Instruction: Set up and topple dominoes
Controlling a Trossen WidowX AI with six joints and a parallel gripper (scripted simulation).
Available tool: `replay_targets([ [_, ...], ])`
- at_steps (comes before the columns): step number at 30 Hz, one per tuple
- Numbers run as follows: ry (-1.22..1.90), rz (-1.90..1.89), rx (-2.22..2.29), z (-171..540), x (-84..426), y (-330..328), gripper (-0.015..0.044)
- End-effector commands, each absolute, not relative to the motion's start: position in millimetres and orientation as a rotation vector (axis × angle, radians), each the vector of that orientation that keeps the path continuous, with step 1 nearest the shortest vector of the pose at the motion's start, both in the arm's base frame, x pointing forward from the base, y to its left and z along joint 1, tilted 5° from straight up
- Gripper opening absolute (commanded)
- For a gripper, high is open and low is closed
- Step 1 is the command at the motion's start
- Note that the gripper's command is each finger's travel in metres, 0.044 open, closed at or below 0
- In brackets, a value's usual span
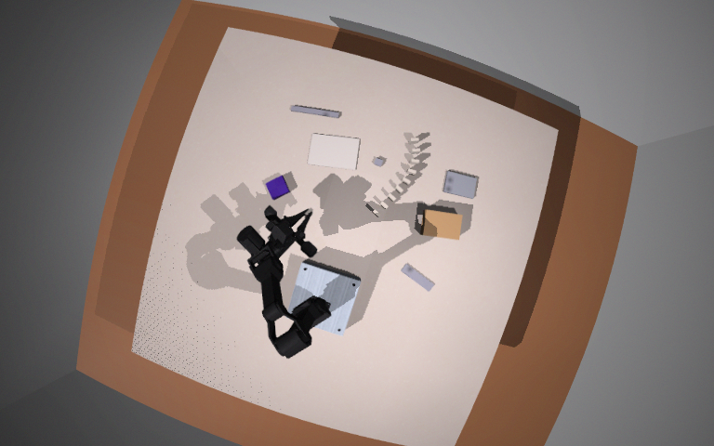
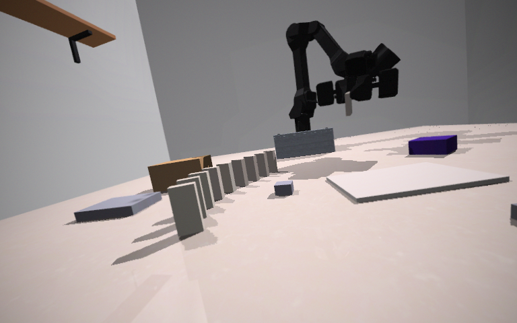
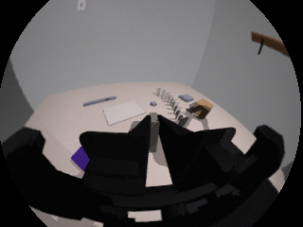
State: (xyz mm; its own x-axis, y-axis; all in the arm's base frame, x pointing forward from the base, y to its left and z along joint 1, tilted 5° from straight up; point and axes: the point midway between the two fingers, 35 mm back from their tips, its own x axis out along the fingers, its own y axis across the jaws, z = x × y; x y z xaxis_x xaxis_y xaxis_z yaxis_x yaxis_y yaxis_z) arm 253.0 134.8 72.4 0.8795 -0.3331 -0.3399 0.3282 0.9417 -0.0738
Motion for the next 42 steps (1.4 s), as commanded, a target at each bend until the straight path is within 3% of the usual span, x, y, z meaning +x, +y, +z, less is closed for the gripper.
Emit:
replay_targets([
  [1,0.284,-0.353,0.000,74,244,129,0.0028],
  [25,0.164,-0.358,0.040,81,229,123,0.0028],
  [42,0.165,-0.357,0.040,46,234,131,0.0028],
])
